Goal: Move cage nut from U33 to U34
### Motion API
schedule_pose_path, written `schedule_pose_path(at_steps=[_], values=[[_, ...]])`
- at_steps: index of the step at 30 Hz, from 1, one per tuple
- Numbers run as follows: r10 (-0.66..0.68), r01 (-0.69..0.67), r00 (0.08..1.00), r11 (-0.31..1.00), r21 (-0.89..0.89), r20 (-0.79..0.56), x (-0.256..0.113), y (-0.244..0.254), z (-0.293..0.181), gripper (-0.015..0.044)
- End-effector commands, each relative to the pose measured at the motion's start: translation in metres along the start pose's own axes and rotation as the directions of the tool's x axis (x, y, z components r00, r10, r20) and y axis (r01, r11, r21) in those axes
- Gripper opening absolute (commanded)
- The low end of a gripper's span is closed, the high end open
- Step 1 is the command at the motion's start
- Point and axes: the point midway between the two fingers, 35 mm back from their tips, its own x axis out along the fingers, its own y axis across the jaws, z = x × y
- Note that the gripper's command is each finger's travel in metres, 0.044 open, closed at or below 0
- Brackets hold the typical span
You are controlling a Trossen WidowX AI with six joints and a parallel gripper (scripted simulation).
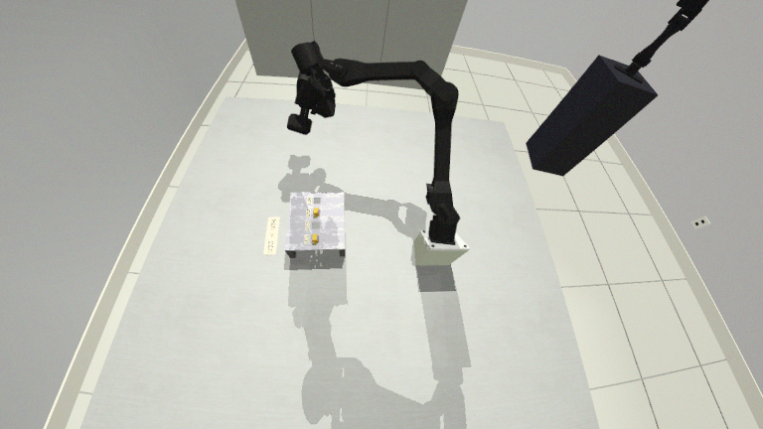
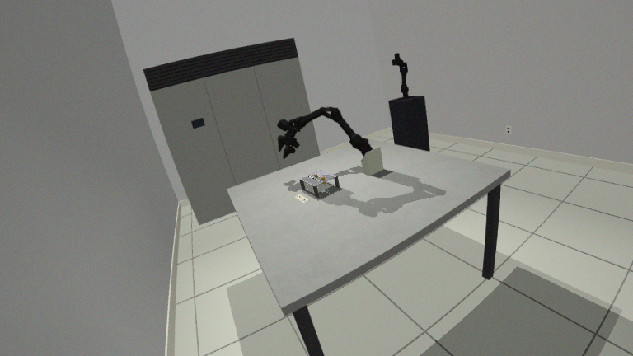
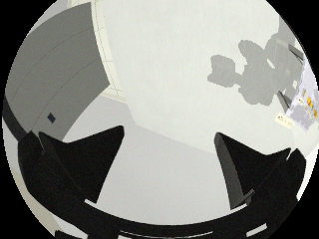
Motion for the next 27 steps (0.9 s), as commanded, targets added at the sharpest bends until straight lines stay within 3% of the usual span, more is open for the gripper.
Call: schedule_pose_path(at_steps=[1, 8, 12, 16, 27], values=[[-0.164, 0.172, 0.985, 0.947, -0.270, 0.052, -0.003, -0.072, -0.005, 0.0440], [-0.355, 0.400, 0.910, 0.623, -0.672, 0.213, -0.032, -0.178, 0.008, 0.0440], [-0.399, 0.482, 0.843, 0.260, -0.837, 0.361, -0.063, -0.234, 0.031, 0.0440], [-0.370, 0.495, 0.791, -0.081, -0.865, 0.488, -0.091, -0.266, 0.054, 0.0440], [-0.367, 0.495, 0.789, -0.098, -0.863, 0.494, -0.090, -0.269, 0.057, 0.0440]])
